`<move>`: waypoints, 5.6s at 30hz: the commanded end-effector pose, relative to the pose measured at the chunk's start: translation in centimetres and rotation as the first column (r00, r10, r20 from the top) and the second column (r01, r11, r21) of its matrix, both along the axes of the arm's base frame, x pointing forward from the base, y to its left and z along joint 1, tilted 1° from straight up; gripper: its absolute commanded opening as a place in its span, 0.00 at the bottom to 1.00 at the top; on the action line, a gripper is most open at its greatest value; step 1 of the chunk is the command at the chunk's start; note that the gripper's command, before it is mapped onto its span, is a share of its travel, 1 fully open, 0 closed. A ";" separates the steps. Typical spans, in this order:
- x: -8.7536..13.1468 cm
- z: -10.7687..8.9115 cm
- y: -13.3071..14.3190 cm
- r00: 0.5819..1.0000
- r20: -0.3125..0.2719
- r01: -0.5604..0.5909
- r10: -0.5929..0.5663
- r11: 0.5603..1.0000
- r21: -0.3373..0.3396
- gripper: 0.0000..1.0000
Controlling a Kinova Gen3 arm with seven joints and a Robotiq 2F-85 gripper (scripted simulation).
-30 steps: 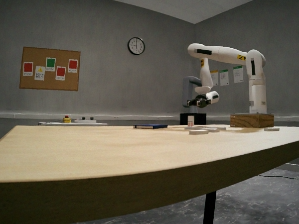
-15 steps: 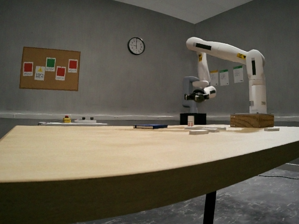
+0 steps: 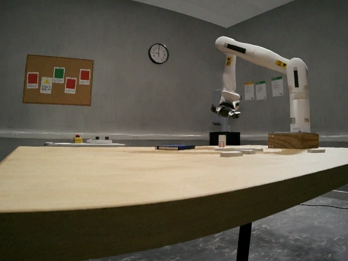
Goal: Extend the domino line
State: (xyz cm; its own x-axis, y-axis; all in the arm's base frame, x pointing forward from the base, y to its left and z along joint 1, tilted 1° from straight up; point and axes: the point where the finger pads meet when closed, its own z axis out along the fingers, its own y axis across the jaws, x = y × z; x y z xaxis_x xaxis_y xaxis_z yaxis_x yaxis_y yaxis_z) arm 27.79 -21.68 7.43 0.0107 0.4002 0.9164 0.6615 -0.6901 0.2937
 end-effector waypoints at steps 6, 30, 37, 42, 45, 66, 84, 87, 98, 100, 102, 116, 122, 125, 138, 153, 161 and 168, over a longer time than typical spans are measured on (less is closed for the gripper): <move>0.0 0.1 0.1 0.972 0.031 -0.220 0.232 0.951 -0.218 0.49; 0.0 0.1 0.3 0.591 -0.195 -0.609 0.783 0.275 -0.744 0.49; -0.1 0.1 0.4 0.477 -0.291 -0.607 0.829 0.071 -0.791 0.49; -0.1 0.0 0.4 0.393 -0.367 -0.585 0.843 -0.079 -0.807 0.49; -0.1 0.0 0.5 0.347 -0.409 -0.566 0.844 -0.159 -0.809 0.49; -0.1 0.0 0.6 0.162 -0.597 -0.429 0.785 -0.489 -0.760 0.49; -0.1 0.0 0.6 0.073 -0.698 -0.318 0.712 -0.647 -0.693 0.49; -0.1 0.0 0.6 0.063 -0.710 -0.304 0.701 -0.664 -0.683 0.49; -0.1 0.0 0.5 0.041 -0.737 -0.270 0.674 -0.703 -0.658 0.49; -0.1 0.0 0.5 0.039 -0.739 -0.268 0.672 -0.705 -0.656 0.49; -0.2 0.0 0.5 0.037 -0.742 -0.264 0.669 -0.710 -0.653 0.49; -0.1 0.0 0.5 0.031 -0.750 -0.253 0.661 -0.721 -0.646 0.49; -0.1 0.0 0.5 0.031 -0.750 -0.252 0.661 -0.721 -0.645 0.49; -0.1 0.0 0.5 0.031 -0.750 -0.252 0.661 -0.721 -0.645 0.49; -0.1 0.0 0.5 0.031 -0.750 -0.252 0.661 -0.721 -0.645 0.49; -0.1 0.0 0.5 0.031 -0.750 -0.252 0.661 -0.721 -0.645 0.49; -0.2 0.0 0.5 0.033 -0.749 -0.256 0.661 -0.719 -0.646 0.49; -0.2 -0.1 0.6 0.043 -0.747 -0.271 0.664 -0.712 -0.648 0.49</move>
